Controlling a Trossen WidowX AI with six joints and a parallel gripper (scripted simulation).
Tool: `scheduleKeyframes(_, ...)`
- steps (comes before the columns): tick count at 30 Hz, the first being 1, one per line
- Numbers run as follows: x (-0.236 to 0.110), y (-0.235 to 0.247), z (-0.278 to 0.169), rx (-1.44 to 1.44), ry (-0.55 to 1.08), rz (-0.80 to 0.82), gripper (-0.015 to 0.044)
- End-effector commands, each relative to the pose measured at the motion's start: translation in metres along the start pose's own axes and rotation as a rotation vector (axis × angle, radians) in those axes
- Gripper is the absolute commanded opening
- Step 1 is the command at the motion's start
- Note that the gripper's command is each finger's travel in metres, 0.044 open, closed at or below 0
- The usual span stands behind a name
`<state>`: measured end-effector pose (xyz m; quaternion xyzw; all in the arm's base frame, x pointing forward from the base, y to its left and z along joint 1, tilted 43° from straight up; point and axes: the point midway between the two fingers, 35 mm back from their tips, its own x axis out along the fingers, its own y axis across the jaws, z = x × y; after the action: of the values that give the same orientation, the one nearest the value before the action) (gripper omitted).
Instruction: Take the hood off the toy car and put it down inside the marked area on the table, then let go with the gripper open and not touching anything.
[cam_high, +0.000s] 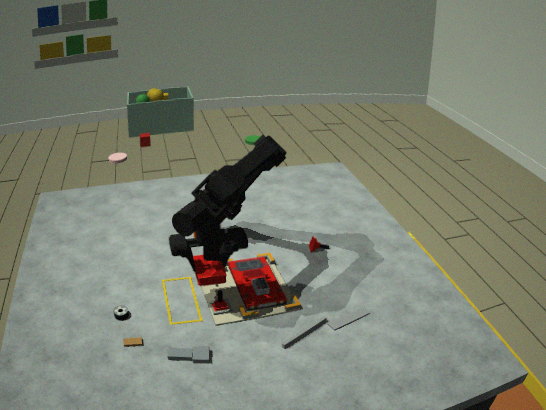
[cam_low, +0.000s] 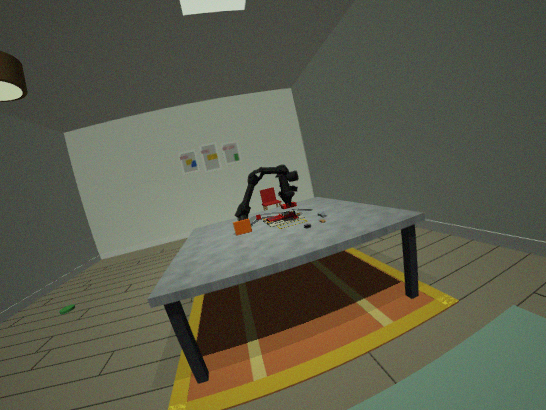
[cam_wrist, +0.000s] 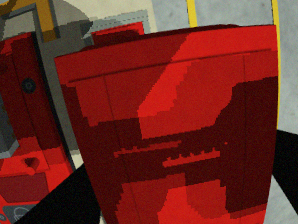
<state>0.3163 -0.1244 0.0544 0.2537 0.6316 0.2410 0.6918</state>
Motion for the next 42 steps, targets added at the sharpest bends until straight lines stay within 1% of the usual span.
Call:
scheduleKeyframes(1, -0.002, -0.018, -0.003, -0.006, -0.004, -0.006, 0.0000)
scheduleKeyframes(17, 0.000, -0.078, -0.025, -0.012, -0.004, 0.007, 0.0000)
scheduleKeyframes(42, 0.012, -0.079, -0.024, -0.012, -0.004, 0.007, 0.0000)
